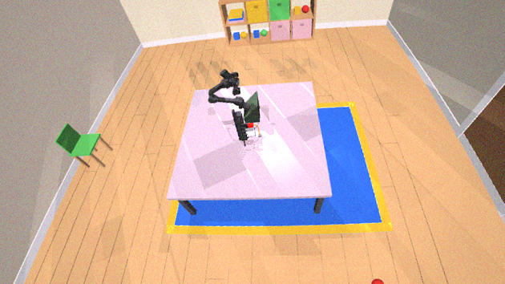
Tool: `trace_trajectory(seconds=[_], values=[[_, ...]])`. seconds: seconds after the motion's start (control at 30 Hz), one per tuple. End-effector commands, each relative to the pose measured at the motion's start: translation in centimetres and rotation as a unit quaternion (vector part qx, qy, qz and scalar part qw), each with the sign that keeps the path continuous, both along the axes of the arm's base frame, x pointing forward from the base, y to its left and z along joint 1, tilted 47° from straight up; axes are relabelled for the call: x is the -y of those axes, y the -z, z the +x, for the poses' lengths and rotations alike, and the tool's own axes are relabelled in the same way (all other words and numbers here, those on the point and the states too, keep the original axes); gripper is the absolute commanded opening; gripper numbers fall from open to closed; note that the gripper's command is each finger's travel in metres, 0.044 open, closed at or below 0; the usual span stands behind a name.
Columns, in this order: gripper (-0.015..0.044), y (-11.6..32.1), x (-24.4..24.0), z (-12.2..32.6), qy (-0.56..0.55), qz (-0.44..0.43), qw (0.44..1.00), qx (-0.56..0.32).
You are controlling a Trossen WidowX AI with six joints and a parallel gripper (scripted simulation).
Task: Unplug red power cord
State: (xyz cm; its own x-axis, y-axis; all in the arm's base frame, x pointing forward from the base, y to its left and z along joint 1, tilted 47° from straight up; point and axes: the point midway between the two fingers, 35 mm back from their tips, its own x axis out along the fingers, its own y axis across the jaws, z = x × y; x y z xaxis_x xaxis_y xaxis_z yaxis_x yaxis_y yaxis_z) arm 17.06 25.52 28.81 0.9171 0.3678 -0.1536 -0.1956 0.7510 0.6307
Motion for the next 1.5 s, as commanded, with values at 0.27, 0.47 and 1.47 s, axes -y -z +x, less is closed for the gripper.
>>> trace_trajectory(seconds=[0.27, 0.47, 1.47], values=[[0.0160, 14.2, 1.1, 8.7, -0.096, -0.648, 0.749, -0.105], [0.0160, 20.1, 5.1, 10.6, -0.219, -0.787, 0.537, -0.210], [0.0160, 26.9, 14.7, 10.0, -0.520, -0.744, 0.157, -0.388]])
